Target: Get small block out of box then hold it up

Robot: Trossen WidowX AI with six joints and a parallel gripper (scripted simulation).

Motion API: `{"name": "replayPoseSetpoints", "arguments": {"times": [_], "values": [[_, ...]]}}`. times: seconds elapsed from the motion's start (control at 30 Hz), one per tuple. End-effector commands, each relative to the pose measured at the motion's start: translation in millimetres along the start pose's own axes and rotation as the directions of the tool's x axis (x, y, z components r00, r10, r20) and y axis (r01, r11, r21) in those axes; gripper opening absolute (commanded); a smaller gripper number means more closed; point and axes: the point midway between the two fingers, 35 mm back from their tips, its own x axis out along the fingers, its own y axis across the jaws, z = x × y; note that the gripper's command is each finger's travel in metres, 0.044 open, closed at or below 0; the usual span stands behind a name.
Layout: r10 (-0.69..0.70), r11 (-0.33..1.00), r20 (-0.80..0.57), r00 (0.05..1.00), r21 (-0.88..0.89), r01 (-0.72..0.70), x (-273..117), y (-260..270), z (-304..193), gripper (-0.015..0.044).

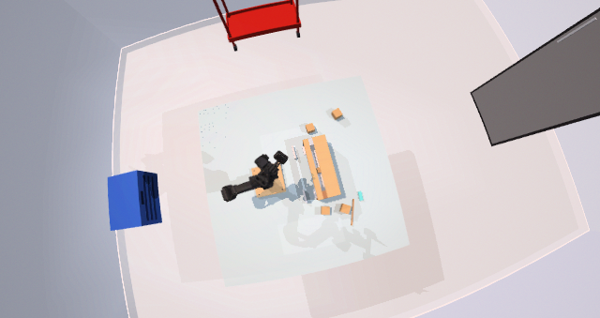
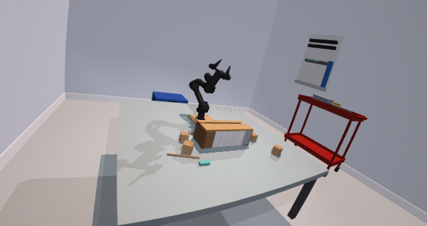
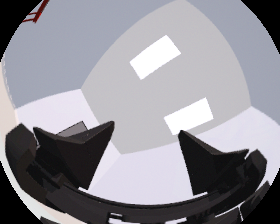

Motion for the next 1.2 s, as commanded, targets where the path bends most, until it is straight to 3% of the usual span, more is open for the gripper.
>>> {"name": "replayPoseSetpoints", "arguments": {"times": [0.0,0.2,0.37,0.57,0.63,0.73,0.87,1.0,1.07,1.17], "values": [[0.009,1.000,-0.006,1.000,0.009,-0.009,1,2,-2,0.0400],[0.295,0.920,-0.194,0.936,0.321,-0.224,20,68,-58,0.0400],[0.535,0.760,-0.359,0.765,0.600,-0.249,11,126,-113,0.0400],[0.707,0.608,-0.474,0.525,0.787,-0.109,-19,171,-159,0.0400],[0.756,0.556,-0.501,0.422,0.831,-0.010,-33,185,-174,0.0400],[0.829,0.482,-0.526,0.192,0.844,0.235,-67,206,-199,0.0400],[0.863,0.469,-0.487,-0.135,0.672,0.574,-120,221,-220,0.0400],[0.825,0.546,-0.357,-0.438,0.302,0.782,-173,221,-226,0.0400],[0.778,0.605,-0.252,-0.575,0.053,0.795,-198,214,-222,0.0400],[0.685,0.678,-0.061,-0.726,-0.310,0.667,-227,199,-210,0.0400]]}}
